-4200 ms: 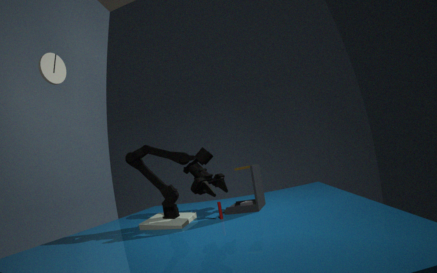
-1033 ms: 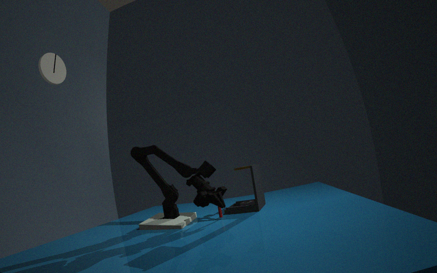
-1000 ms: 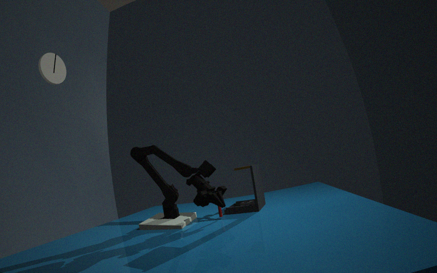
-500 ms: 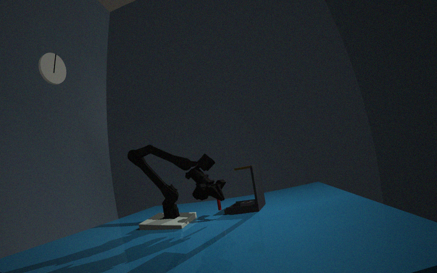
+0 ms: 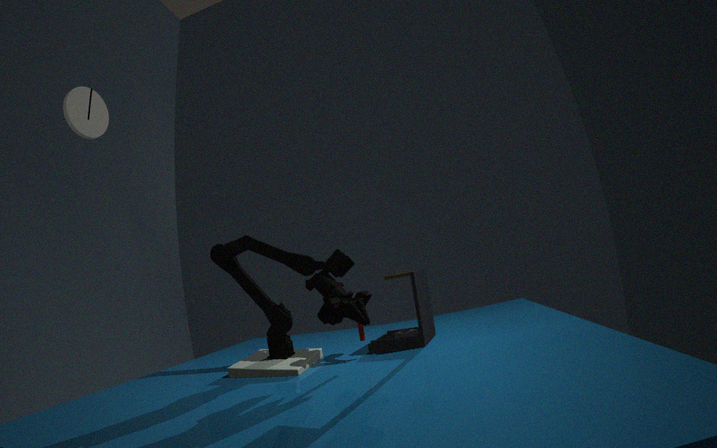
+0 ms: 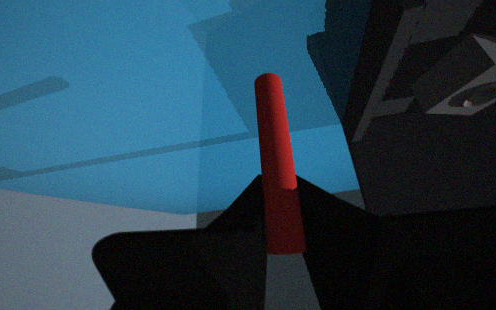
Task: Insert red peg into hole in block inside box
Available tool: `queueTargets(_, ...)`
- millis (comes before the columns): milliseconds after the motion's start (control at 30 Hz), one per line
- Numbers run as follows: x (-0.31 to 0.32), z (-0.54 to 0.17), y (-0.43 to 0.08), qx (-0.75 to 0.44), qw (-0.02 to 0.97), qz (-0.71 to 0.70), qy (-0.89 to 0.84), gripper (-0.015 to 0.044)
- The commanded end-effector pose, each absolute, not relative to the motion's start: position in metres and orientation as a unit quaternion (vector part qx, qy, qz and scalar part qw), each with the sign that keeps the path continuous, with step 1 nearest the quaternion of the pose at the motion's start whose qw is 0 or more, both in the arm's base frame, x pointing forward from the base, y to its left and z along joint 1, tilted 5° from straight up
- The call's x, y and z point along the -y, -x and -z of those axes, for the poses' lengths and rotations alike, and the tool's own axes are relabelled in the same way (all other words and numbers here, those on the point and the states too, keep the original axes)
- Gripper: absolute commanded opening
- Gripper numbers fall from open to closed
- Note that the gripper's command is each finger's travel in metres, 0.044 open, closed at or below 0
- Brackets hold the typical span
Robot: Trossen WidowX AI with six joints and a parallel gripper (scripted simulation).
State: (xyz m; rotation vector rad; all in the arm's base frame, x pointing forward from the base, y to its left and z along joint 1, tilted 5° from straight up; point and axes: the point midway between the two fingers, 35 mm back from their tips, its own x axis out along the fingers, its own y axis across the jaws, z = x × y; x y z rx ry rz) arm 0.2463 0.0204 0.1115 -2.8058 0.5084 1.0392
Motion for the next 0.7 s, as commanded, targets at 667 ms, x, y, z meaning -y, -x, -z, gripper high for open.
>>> queueTargets(667,-0.061,-0.117,-0.266,-0.149,0.047,-0.346,0.925,0.0000)
